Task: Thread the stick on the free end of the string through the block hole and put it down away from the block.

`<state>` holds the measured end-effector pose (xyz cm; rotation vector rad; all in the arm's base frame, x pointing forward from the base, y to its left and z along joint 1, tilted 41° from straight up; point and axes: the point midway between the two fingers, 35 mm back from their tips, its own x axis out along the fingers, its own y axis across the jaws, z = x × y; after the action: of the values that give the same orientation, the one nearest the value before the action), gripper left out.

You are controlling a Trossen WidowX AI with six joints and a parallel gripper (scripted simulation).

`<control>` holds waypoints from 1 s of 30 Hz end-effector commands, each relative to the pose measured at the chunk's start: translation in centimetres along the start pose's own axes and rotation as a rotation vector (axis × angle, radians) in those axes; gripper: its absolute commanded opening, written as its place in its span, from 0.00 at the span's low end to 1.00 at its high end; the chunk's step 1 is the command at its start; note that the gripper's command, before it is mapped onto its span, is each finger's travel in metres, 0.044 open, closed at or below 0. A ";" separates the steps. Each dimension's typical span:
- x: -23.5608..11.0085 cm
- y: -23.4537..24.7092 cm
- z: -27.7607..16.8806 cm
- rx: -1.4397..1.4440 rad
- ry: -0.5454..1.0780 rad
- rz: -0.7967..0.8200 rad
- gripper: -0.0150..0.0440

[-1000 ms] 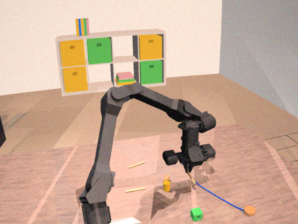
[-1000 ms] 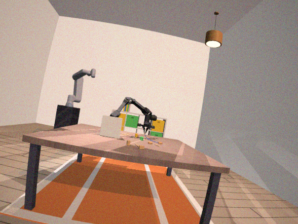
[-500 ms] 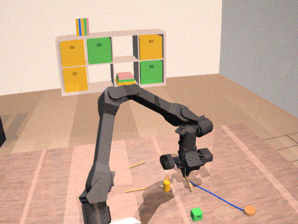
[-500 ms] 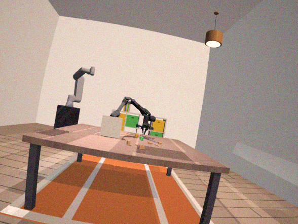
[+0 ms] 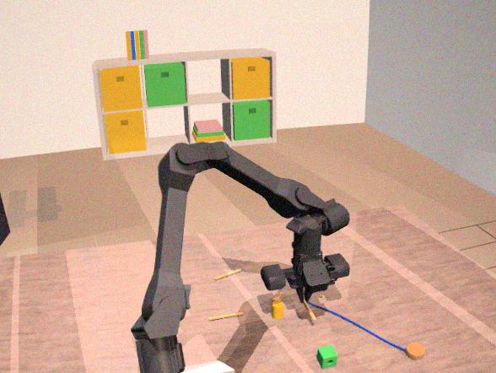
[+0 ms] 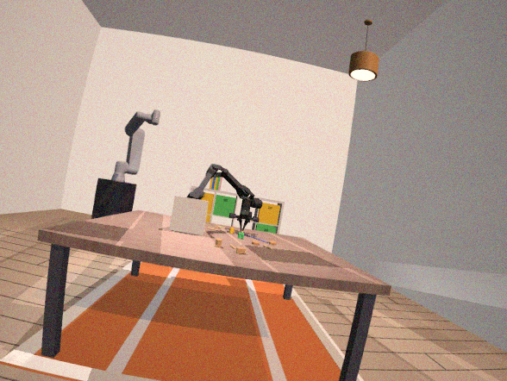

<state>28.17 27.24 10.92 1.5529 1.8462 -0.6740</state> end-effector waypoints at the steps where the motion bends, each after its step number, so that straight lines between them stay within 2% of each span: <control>1: 0.6 -0.7 0.5 0.007 -0.007 -0.009 0.25; 30: 0.9 -1.2 0.9 0.007 -0.007 -0.010 0.25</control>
<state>27.16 27.18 9.95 1.5482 1.8499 -0.6803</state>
